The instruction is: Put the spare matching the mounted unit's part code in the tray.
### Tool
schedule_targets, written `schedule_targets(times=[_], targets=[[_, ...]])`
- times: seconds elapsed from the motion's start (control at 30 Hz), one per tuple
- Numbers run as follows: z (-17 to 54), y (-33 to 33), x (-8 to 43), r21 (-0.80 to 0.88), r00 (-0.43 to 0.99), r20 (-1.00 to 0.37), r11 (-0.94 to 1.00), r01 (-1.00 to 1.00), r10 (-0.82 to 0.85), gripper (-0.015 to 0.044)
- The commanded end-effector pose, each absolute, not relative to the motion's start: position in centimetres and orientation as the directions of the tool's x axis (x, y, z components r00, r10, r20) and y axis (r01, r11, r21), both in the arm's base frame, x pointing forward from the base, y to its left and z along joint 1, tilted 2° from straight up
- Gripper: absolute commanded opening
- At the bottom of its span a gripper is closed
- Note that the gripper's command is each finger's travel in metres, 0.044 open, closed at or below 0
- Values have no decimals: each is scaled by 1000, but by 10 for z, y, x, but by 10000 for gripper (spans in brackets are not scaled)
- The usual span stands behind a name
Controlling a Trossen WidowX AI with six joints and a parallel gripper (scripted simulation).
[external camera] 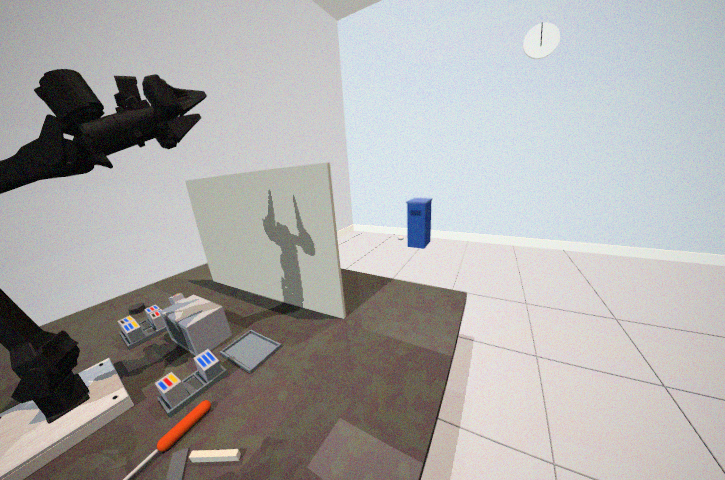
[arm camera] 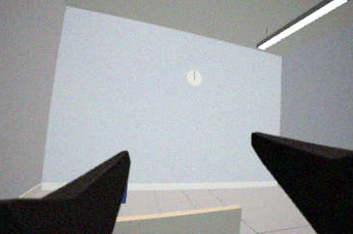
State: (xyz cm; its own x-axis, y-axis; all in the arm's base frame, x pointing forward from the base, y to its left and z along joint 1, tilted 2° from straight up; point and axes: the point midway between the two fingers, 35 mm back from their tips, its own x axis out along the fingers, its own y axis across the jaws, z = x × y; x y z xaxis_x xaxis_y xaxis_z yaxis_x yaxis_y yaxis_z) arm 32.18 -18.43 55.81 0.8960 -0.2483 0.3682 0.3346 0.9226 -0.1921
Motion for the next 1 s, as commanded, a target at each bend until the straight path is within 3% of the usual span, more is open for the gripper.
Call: schedule_targets(times=[0.0,0.13,0.23,0.43,0.7,0.87,0.97], targets=[[526,-185,354,-159,939,232,943,293,-253,440],[490,-181,381,-117,967,78,961,252,-244,440],[447,-172,404,-63,969,-111,974,217,-222,440],[359,-140,426,15,865,-484,987,163,-135,440],[258,-77,404,46,477,-879,995,93,-4,440],[221,-42,368,31,155,-988,999,31,26,440],[217,-36,359,27,86,-996,1000,15,25,440]])
